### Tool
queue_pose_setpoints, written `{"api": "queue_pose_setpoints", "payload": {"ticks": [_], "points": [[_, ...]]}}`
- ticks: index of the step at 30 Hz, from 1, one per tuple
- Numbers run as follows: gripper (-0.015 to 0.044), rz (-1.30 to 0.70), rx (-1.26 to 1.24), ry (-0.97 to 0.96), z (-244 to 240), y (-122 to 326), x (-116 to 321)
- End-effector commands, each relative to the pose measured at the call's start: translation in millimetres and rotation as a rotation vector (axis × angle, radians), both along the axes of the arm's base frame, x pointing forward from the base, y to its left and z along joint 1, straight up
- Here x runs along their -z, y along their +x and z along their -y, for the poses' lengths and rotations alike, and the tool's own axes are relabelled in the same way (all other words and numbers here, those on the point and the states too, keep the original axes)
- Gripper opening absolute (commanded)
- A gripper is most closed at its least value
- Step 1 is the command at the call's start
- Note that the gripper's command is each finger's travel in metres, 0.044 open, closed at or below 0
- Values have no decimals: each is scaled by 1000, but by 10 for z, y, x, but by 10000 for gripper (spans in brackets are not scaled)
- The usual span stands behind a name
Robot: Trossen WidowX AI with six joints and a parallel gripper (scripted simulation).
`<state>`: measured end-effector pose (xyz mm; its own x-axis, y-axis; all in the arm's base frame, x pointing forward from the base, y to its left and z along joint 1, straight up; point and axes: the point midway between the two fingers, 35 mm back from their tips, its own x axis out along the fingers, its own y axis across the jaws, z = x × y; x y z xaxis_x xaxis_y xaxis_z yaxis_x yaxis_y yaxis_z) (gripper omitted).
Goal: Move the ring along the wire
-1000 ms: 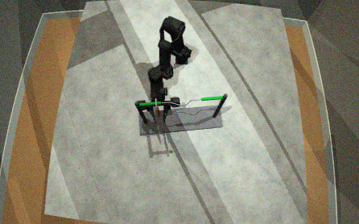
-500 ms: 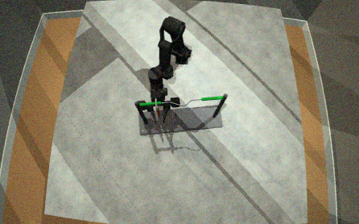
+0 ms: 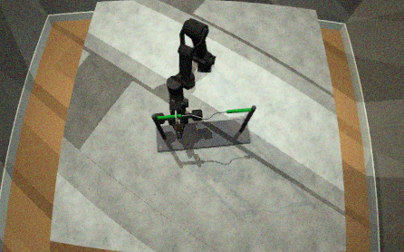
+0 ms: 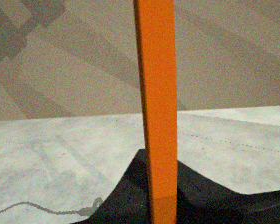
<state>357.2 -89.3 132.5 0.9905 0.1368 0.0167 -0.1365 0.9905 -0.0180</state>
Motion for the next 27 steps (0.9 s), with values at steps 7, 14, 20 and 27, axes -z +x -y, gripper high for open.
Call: {"api": "queue_pose_setpoints", "payload": {"ticks": [7,14,20,27], "points": [[-150,0,2,3,3,2,-58],[-150,0,4,7,7,1,-129],[-150,0,4,7,7,1,-129],[-150,0,4,7,7,1,-129]]}}
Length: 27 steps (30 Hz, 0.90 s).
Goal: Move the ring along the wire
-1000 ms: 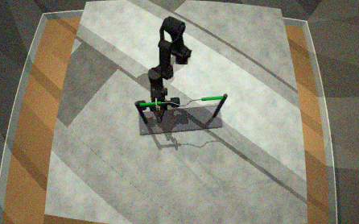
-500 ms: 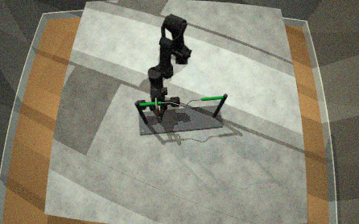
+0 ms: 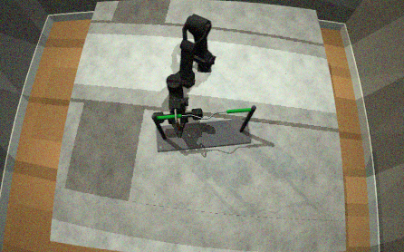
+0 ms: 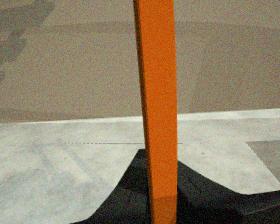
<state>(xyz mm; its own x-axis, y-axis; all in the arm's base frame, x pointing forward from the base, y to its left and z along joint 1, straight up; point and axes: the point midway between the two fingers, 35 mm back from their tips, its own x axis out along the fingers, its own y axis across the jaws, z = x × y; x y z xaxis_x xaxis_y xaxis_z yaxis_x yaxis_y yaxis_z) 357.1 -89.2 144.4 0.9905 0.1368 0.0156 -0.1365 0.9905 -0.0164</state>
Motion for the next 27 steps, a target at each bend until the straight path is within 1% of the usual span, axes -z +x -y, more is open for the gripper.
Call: {"api": "queue_pose_setpoints", "payload": {"ticks": [1,10,27], "points": [[-150,1,4,5,7,2,-10],[-150,1,4,5,2,1,-10],[-150,0,5,7,-166,-20,-9]]}}
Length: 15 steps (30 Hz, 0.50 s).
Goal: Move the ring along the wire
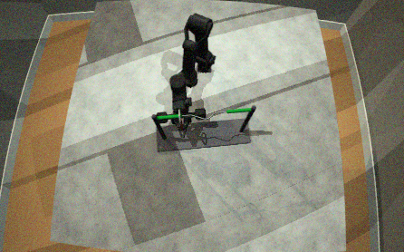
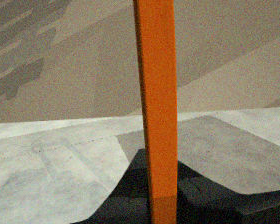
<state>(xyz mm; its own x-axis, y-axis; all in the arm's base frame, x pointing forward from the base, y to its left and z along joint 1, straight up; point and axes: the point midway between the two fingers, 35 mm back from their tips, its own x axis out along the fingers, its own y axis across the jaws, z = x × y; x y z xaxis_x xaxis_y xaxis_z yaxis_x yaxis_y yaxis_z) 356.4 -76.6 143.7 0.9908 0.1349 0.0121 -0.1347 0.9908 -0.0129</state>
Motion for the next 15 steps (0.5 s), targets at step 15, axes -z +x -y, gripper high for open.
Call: {"api": "queue_pose_setpoints", "payload": {"ticks": [15], "points": [[-150,4,29,5,-187,-31,-15]]}}
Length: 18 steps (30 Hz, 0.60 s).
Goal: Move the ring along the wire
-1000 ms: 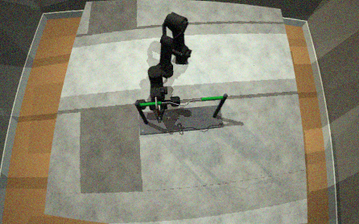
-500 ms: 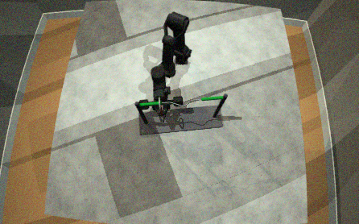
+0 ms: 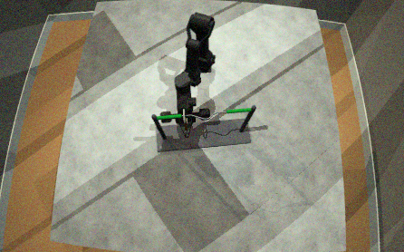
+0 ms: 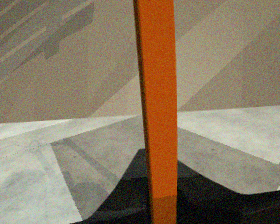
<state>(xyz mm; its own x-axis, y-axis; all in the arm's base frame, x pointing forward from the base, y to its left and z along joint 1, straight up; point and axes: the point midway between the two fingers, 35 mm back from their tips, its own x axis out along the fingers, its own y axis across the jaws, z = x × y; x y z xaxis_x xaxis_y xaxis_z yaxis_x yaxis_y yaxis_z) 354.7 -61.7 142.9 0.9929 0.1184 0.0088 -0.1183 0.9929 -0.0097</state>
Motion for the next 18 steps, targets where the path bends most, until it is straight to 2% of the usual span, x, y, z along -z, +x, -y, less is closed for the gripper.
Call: {"api": "queue_pose_setpoints", "payload": {"ticks": [1,18], "points": [[-150,7,16,3,-49,-15,-23],[-150,8,165,8,-206,-31,-22]]}}
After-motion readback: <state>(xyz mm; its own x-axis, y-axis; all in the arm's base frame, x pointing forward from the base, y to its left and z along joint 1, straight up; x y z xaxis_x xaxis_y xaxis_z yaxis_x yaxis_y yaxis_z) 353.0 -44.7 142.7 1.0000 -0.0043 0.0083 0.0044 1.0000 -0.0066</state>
